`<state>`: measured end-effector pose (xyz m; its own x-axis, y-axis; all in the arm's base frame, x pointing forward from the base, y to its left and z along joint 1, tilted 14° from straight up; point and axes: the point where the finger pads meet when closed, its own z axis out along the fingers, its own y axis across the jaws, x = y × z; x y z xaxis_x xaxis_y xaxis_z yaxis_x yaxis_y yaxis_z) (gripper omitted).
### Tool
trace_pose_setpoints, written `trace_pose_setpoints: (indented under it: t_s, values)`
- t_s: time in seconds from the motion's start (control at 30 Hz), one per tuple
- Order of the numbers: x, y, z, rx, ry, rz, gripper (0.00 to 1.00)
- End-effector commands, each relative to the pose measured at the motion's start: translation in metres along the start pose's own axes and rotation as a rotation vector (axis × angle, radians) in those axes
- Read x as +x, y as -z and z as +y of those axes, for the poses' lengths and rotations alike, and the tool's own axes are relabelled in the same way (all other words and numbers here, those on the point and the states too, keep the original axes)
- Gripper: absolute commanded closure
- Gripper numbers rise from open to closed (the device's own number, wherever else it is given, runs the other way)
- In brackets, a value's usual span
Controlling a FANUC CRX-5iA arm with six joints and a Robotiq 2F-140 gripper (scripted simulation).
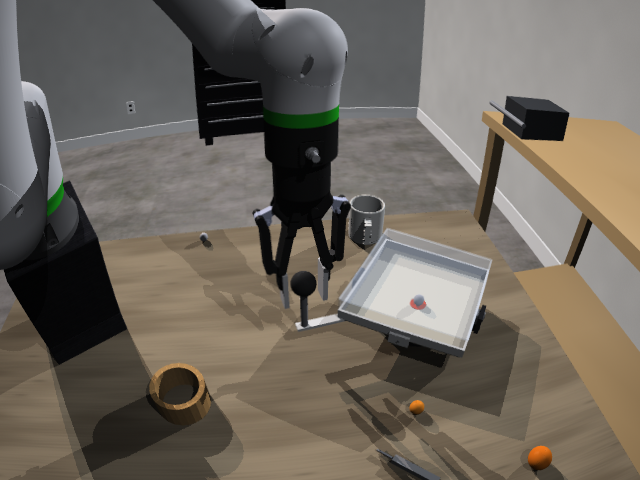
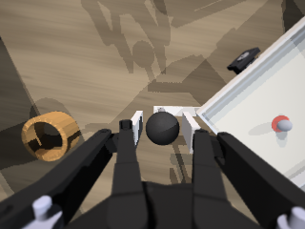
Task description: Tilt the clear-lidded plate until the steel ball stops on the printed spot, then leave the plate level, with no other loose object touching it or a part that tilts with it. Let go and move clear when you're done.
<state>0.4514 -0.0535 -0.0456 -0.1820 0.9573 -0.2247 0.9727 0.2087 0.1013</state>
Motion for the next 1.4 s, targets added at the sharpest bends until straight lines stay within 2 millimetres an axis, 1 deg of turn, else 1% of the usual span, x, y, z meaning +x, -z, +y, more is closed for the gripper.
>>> trace_pose_setpoints:
  t_s: [0.0, 0.37, 0.83, 0.9, 1.37]
  values:
    - [0.000, 0.001, 0.000, 0.000, 0.000, 0.000, 0.58]
    - [0.000, 0.010, 0.000, 0.000, 0.000, 0.000, 0.58]
    - [0.000, 0.034, 0.000, 0.000, 0.000, 0.000, 0.58]
    - [0.000, 0.034, 0.000, 0.000, 0.000, 0.000, 0.58]
    - [0.000, 0.055, 0.000, 0.000, 0.000, 0.000, 0.58]
